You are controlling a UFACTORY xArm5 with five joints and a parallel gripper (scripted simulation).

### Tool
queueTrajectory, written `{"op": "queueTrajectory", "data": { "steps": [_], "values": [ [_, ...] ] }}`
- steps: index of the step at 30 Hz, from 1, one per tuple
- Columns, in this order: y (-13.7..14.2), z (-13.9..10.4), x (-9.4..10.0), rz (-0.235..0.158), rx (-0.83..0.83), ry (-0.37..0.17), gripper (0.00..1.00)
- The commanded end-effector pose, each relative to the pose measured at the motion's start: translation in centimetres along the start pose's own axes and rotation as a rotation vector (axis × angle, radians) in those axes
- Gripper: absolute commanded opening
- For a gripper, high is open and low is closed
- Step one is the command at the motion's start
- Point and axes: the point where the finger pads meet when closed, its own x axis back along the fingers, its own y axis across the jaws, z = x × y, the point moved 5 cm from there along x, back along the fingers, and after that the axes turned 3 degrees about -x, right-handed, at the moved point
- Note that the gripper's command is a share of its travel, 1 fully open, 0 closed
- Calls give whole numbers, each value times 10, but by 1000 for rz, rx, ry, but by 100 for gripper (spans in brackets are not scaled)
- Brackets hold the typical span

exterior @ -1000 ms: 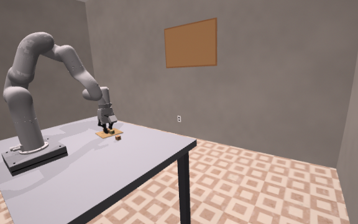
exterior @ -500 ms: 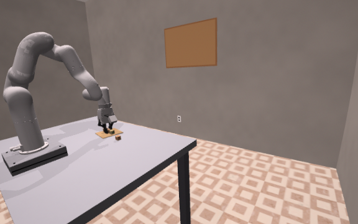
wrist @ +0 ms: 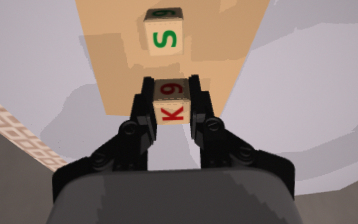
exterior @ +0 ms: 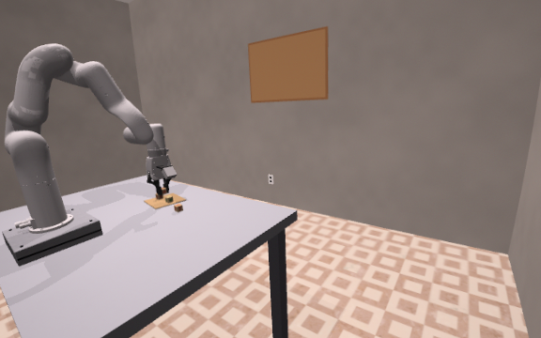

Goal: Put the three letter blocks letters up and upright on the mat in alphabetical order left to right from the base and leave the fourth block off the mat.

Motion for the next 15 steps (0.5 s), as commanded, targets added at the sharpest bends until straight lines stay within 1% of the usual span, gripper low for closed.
{"op": "queueTrajectory", "data": {
  "steps": [1, 5, 7, 11, 15],
  "values": [
    [-1, 0, 28, 4, 0, 0, 21],
    [-1, 0, 54, 4, 0, 0, 21],
    [-1, 0, 54, 4, 0, 0, 21],
    [-1, 0, 68, 4, 0, 0, 21],
    [-1, 0, 69, 4, 0, 0, 21]
  ]
}}
